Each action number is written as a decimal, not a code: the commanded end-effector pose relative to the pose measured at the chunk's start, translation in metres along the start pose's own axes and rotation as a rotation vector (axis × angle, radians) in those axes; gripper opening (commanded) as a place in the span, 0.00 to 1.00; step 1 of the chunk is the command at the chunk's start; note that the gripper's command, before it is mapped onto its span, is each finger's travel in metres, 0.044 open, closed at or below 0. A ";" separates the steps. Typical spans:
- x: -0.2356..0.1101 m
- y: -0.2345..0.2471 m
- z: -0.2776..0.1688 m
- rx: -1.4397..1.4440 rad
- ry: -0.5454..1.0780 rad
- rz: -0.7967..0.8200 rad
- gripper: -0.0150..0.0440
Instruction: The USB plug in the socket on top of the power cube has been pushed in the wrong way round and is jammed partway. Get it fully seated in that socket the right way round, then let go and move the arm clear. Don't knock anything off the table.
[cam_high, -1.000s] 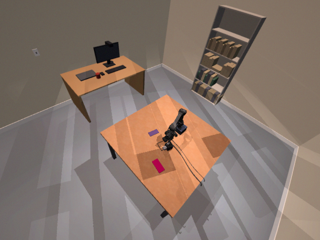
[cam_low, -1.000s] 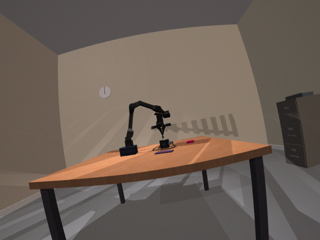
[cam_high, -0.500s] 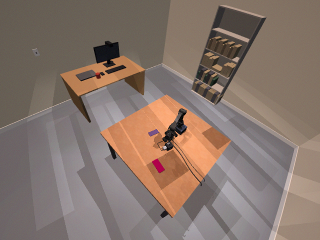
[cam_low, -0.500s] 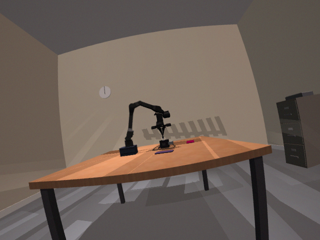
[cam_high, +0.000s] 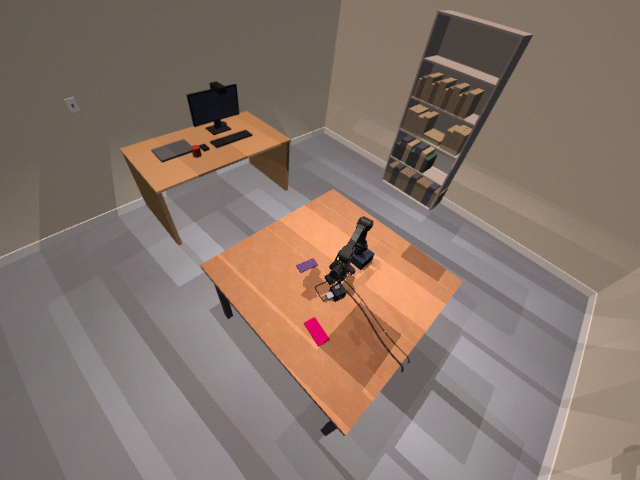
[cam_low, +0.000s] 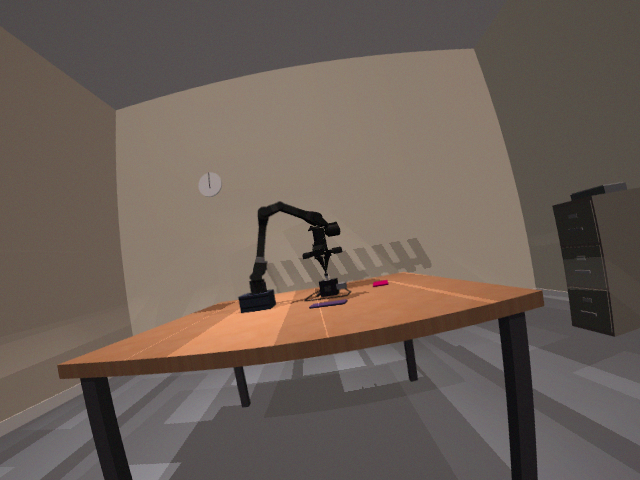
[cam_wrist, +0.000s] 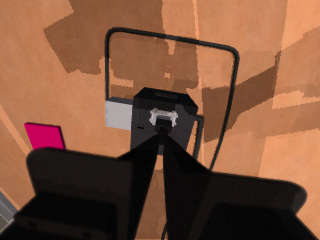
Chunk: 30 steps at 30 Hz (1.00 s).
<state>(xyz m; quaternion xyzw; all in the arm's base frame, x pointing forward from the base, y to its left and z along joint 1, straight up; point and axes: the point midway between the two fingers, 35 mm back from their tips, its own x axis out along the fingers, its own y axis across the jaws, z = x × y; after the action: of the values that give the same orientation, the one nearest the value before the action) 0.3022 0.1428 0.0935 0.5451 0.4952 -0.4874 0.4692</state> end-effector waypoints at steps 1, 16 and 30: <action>0.000 0.000 -0.001 0.008 0.010 0.001 0.25; 0.002 0.000 -0.002 0.012 0.025 0.002 0.25; 0.004 0.000 -0.003 0.014 0.031 0.002 0.25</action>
<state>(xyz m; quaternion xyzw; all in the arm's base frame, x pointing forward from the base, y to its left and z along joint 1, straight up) 0.3023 0.1449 0.0900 0.5530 0.4988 -0.4821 0.4615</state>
